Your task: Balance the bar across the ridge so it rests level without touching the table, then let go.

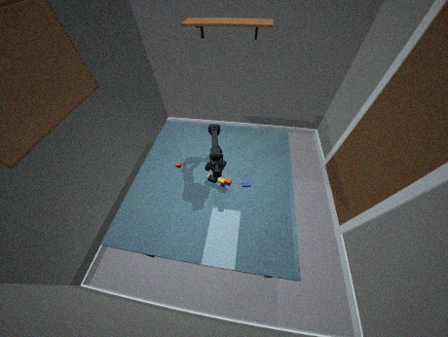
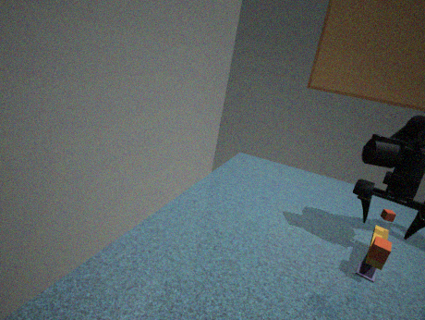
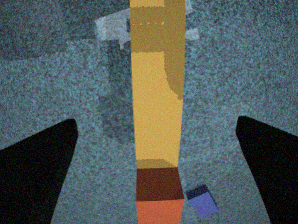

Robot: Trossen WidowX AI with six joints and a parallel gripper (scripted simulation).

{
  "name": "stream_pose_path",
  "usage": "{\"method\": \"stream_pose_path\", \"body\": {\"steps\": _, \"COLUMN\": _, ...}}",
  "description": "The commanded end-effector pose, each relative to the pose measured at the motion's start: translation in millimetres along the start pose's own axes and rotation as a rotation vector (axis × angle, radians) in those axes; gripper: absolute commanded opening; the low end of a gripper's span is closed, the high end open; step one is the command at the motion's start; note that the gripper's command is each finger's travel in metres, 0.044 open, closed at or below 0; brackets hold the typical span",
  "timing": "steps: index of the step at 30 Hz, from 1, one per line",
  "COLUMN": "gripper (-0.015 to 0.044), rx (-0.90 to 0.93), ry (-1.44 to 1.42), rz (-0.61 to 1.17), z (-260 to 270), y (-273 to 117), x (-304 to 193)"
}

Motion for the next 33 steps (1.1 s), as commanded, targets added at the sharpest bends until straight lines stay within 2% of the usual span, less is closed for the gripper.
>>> {"method": "stream_pose_path", "body": {"steps": 1, "gripper": 0.0440, "rx": 0.017, "ry": -0.001, "rz": 0.008, "z": -3, "y": -40, "x": 1}}
{"method": "stream_pose_path", "body": {"steps": 4, "gripper": 0.0440, "rx": 0.017, "ry": -0.001, "rz": 0.007, "z": -5, "y": -56, "x": 2}}
{"method": "stream_pose_path", "body": {"steps": 33, "gripper": 0.0440, "rx": 0.017, "ry": -0.001, "rz": 0.007, "z": -5, "y": -56, "x": 2}}
Point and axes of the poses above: the point midway between the two fingers, 35 mm back from their tips, its own y axis out along the fingers, its own z axis across the jaws, x = y × z, the point moved 9 cm from there along -y, back along the fingers, and after that the axes turned 3 degrees about -y, right-handed, at the moved point
